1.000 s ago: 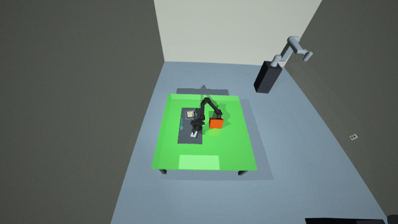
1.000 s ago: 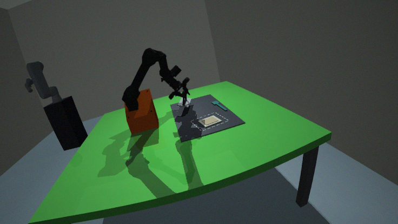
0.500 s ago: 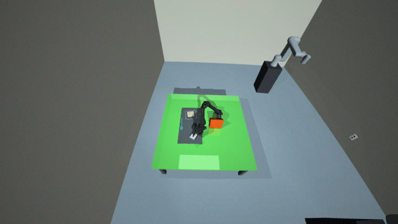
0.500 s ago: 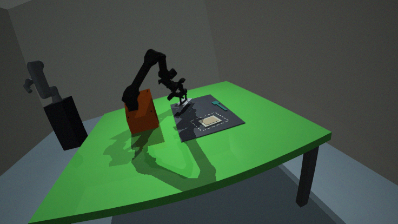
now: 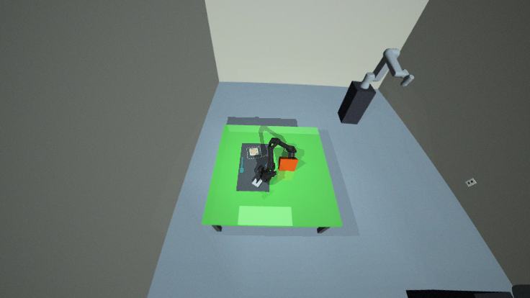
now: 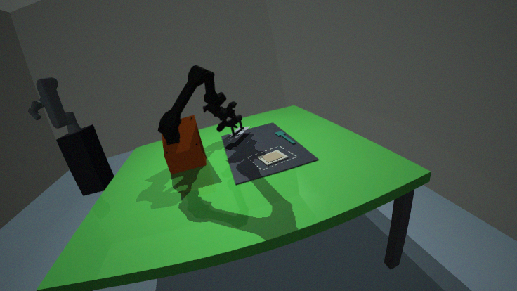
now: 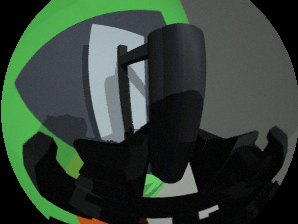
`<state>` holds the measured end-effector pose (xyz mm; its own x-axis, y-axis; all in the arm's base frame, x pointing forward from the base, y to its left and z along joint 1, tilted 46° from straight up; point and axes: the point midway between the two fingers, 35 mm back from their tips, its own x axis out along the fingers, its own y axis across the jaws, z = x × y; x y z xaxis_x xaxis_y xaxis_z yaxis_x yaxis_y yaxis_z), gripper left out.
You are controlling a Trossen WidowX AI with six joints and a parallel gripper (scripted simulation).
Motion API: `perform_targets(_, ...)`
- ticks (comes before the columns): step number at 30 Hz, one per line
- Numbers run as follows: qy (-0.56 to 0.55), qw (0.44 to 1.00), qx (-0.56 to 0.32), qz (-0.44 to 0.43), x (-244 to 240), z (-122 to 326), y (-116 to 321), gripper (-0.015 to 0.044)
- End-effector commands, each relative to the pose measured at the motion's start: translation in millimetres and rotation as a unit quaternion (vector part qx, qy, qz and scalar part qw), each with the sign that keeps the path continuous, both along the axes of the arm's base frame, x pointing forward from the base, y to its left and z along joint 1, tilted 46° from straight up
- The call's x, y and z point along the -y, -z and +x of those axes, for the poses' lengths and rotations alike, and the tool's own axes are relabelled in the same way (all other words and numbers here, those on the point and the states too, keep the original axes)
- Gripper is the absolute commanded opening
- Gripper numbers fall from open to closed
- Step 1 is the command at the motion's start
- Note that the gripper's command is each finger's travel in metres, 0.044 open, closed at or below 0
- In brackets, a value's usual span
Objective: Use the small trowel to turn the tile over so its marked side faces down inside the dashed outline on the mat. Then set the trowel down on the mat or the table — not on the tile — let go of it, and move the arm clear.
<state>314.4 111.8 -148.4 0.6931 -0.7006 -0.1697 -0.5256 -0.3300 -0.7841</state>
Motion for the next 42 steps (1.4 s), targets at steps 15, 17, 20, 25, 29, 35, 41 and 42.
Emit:
perform_targets(15,-0.002,1.000,0.007,0.002,12.2,2.3,18.6,0.0000)
perform_targets(17,-0.002,1.000,0.007,0.001,14.2,2.3,20.6,0.0000)
perform_targets(20,-0.002,1.000,0.007,0.001,17.8,2.3,23.7,0.0000)
perform_targets(25,-0.001,1.000,0.008,0.001,22.1,2.2,26.9,0.0000)
perform_targets(29,-0.001,1.000,0.008,0.001,22.1,2.2,26.9,0.0105)
perform_targets(35,-0.001,1.000,0.008,0.001,22.1,2.2,26.9,0.0262)
perform_targets(41,-0.001,1.000,0.008,0.001,22.1,2.2,26.9,0.0300)
perform_targets(42,-0.001,1.000,0.008,0.001,22.1,2.2,26.9,0.0300)
